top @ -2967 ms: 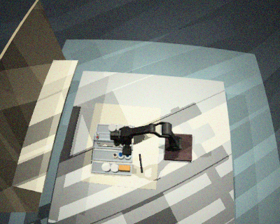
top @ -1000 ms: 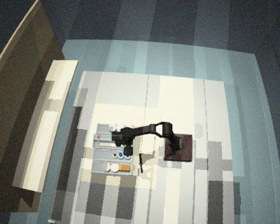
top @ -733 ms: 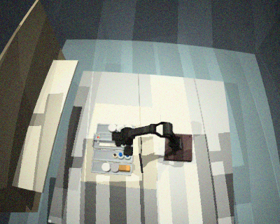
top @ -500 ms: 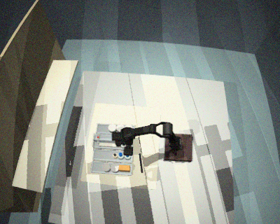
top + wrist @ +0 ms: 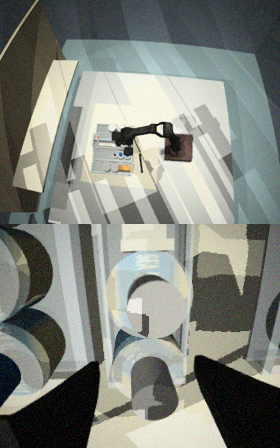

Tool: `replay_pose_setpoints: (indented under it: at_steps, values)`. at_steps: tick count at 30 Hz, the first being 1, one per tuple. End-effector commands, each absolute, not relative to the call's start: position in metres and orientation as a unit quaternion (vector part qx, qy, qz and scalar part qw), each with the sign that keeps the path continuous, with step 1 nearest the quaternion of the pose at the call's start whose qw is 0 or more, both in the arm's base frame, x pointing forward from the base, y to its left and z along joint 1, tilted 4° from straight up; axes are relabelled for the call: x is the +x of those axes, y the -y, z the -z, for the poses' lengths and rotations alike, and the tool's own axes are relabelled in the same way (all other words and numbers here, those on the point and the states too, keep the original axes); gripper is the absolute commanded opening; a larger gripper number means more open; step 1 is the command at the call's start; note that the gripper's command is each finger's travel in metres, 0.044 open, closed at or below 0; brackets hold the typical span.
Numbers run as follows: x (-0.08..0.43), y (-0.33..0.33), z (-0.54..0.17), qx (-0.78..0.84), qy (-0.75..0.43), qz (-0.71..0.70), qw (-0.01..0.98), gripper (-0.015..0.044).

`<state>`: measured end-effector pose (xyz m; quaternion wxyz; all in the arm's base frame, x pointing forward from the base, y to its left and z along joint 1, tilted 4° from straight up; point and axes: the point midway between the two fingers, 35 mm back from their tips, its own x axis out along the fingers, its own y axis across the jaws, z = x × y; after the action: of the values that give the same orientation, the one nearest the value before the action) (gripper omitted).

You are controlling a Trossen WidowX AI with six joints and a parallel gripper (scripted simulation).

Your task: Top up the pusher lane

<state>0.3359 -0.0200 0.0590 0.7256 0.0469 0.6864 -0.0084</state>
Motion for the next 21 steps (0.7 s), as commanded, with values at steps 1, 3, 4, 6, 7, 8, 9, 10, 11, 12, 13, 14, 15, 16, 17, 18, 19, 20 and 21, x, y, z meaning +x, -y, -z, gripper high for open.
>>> replay_pose_setpoints:
  at_steps: [1, 3, 4, 6, 7, 8, 9, 10, 11, 12, 13, 14, 15, 16, 17, 18, 19, 20, 21]
  values:
    - [0.337, 0.021, -0.072, 0.048, -0.684, 0.01, 0.728, 0.0294]
    - [0.336, 0.021, -0.074, 0.048, -0.684, 0.01, 0.728, 0.0294]
    - [0.336, 0.021, -0.074, 0.048, -0.684, 0.01, 0.728, 0.0294]
    - [0.336, 0.021, -0.074, 0.048, -0.684, 0.01, 0.728, 0.0294]
    - [0.335, 0.021, -0.074, 0.048, -0.684, 0.01, 0.728, 0.0294]
    - [0.333, 0.021, -0.074, 0.048, -0.684, 0.01, 0.728, 0.0294]
    - [0.331, 0.02, -0.075, 0.048, -0.684, 0.01, 0.728, 0.0294]
    - [0.328, 0.02, -0.075, 0.048, -0.684, 0.01, 0.728, 0.0294]
    - [0.325, 0.02, -0.075, 0.048, -0.684, 0.01, 0.727, 0.0294]
    - [0.322, 0.02, -0.075, 0.048, -0.685, 0.01, 0.727, 0.0294]
    - [0.318, 0.019, -0.075, 0.048, -0.685, 0.01, 0.727, 0.0294]
    - [0.315, 0.019, -0.075, 0.048, -0.685, 0.01, 0.727, 0.0294]
    - [0.311, 0.019, -0.075, 0.048, -0.685, 0.01, 0.727, 0.0294]
    - [0.308, 0.019, -0.075, 0.048, -0.685, 0.01, 0.727, 0.0294]
    - [0.305, 0.018, -0.075, 0.048, -0.685, 0.01, 0.727, 0.0294]
    - [0.301, 0.018, -0.075, 0.048, -0.685, 0.01, 0.727, 0.0294]
    - [0.298, 0.018, -0.074, 0.048, -0.685, 0.01, 0.727, 0.0294]
    - [0.294, 0.017, -0.074, 0.048, -0.685, 0.01, 0.726, 0.0294]
    - [0.291, 0.017, -0.074, 0.048, -0.686, 0.01, 0.726, 0.0294]
